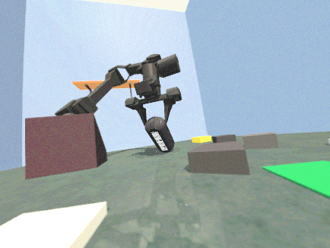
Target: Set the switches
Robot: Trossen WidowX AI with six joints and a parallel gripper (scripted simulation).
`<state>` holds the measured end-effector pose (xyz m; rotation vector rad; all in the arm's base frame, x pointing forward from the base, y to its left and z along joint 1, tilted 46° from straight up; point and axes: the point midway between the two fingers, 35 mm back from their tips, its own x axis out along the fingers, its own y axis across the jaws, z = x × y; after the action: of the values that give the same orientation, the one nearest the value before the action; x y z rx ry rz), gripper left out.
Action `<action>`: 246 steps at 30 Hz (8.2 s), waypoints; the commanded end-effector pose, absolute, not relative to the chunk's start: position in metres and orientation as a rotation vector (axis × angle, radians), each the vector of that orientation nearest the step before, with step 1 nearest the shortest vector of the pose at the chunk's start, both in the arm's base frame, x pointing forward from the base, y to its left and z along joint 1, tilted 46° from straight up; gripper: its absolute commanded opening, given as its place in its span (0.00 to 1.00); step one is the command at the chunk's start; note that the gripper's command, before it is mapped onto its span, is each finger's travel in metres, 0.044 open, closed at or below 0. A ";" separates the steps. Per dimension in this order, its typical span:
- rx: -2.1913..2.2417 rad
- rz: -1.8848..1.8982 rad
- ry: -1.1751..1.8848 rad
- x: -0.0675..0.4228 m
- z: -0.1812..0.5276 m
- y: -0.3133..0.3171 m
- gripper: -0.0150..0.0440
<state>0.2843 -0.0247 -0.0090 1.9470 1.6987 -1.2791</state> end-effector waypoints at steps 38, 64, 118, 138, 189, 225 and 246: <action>1.872 -1.326 1.651 0.302 0.025 -0.014 0.82; 1.818 -1.365 1.624 0.312 0.042 -0.003 0.82; 1.810 -1.370 1.620 0.331 0.074 0.022 0.83; 1.857 -1.335 1.644 0.337 0.083 0.032 0.83; 1.973 -1.244 1.703 0.353 0.102 0.061 0.83; 2.010 -1.212 1.722 0.364 0.112 0.085 0.83; 2.011 -1.210 1.722 0.370 0.115 0.101 0.83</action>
<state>0.3708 0.0958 0.1178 2.0221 1.7138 -1.1960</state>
